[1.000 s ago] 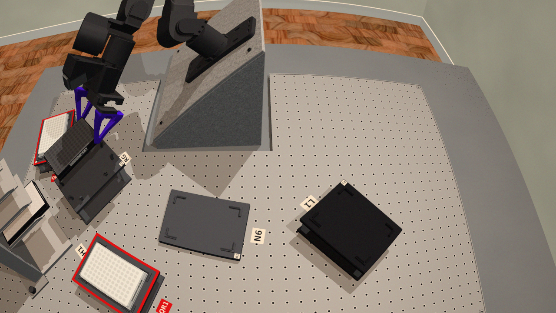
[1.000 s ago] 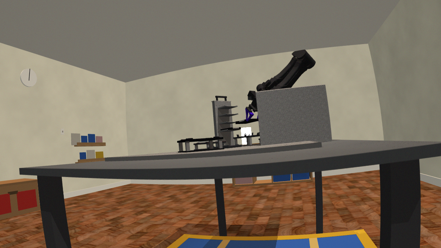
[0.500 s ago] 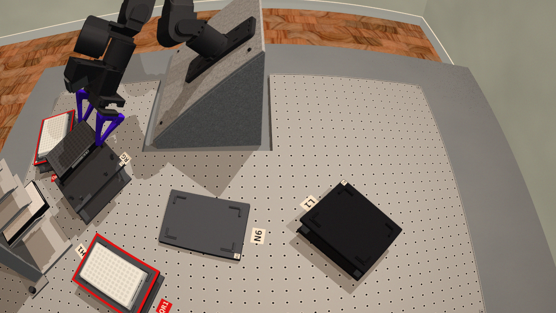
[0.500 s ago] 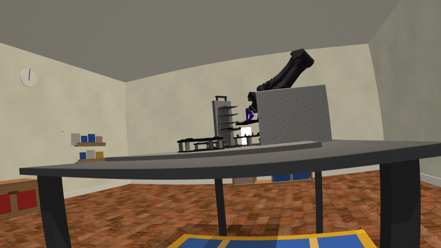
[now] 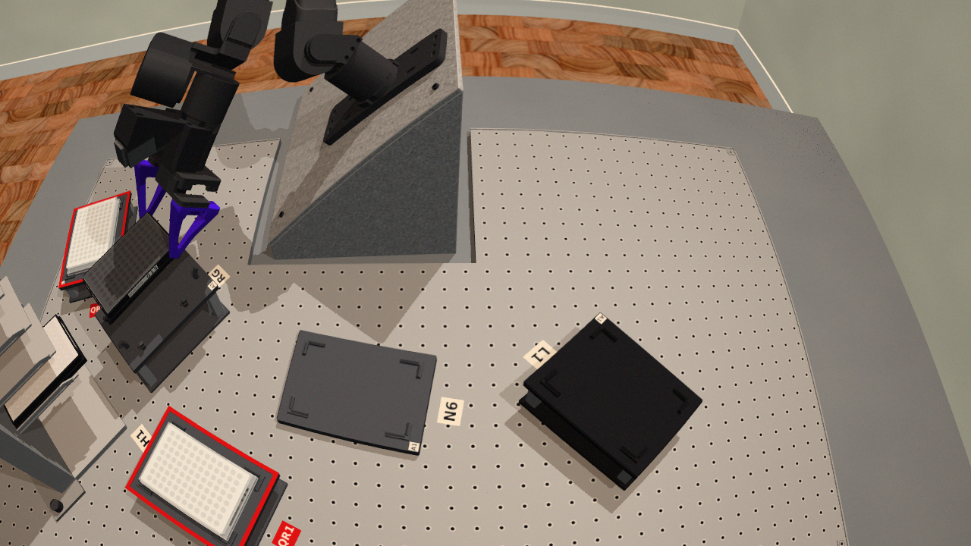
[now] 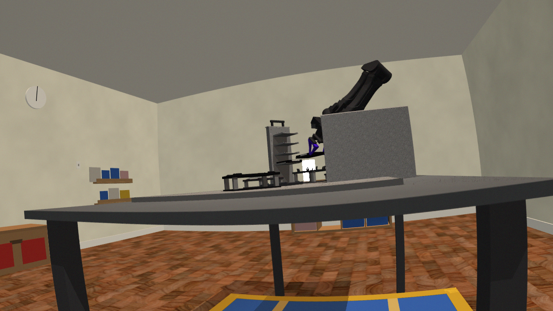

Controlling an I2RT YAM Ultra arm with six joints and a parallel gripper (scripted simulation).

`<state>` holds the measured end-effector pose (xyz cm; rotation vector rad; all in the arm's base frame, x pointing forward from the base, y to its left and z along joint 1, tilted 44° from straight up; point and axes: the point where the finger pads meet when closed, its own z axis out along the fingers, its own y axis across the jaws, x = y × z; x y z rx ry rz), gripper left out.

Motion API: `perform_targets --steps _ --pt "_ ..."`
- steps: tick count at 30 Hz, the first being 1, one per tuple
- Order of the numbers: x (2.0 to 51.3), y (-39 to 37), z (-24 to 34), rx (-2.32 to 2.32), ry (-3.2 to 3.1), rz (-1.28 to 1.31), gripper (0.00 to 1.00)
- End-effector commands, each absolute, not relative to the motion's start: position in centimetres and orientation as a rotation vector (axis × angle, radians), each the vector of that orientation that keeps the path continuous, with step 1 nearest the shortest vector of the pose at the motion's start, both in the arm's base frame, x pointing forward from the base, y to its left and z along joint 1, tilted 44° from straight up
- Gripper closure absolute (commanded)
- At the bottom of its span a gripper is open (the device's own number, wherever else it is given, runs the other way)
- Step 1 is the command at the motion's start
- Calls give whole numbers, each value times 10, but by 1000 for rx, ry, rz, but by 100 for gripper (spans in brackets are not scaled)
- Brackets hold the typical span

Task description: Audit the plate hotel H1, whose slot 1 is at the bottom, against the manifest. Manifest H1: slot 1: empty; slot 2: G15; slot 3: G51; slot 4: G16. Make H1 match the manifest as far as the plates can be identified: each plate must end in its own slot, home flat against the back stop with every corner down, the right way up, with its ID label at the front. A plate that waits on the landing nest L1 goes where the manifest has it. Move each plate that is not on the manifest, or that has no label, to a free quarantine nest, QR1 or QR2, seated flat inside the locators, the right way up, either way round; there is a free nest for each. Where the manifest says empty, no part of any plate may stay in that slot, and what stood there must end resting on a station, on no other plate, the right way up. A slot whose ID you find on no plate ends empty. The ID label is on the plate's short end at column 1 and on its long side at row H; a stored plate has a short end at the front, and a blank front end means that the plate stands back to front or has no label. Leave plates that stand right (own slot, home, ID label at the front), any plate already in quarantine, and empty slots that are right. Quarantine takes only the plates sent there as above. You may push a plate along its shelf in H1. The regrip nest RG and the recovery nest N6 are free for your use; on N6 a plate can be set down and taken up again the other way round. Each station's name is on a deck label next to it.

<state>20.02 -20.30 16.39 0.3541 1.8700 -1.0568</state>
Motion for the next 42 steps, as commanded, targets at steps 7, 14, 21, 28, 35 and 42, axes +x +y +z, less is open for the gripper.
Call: perform_targets --steps 7,14,21,28,35,42 --pt "204 -203 167 338 1849 -1047 14" --pt "204 -206 165 338 1849 -1047 14" --pt "204 -207 163 338 1849 -1047 14" --pt "204 -210 160 338 1849 -1047 14" --pt "204 -212 158 338 1849 -1047 14" --pt "204 -214 156 338 1849 -1047 14"
